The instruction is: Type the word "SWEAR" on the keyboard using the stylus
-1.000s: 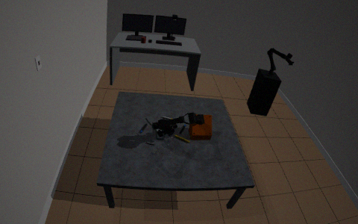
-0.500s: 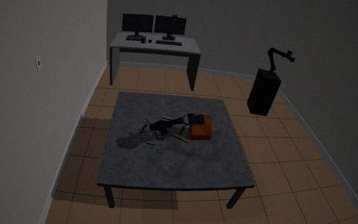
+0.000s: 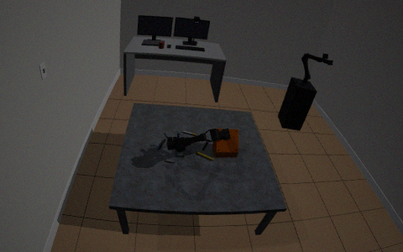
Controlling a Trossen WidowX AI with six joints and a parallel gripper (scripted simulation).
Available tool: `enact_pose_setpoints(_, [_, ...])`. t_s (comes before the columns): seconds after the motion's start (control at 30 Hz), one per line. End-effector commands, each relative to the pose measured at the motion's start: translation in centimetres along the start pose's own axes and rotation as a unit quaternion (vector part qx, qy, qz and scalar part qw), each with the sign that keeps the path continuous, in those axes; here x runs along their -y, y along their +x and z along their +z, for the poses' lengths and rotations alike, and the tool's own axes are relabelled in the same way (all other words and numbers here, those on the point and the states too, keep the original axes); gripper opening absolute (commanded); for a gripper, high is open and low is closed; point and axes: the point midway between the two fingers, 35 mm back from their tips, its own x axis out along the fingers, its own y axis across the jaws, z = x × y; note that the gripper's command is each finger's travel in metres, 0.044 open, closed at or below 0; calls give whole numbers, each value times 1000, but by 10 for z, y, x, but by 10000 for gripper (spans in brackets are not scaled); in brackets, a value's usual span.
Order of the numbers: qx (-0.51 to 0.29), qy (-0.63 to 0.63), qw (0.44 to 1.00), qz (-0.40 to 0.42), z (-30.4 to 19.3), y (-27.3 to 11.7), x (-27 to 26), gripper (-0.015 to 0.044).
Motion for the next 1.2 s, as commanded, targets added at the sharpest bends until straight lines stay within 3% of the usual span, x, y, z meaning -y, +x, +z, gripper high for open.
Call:
enact_pose_setpoints(0.0, [-4,-1,1000,4,16,12,-3,0])
enact_pose_setpoints(0.47, [-4,-1,1000,4,17,12,-3,0])
enact_pose_setpoints(0.57, [-3,-1,1000,4,17,12,0,79])
enact_pose_setpoints(1.17, [-3,-1,1000,4,20,14,1,81])
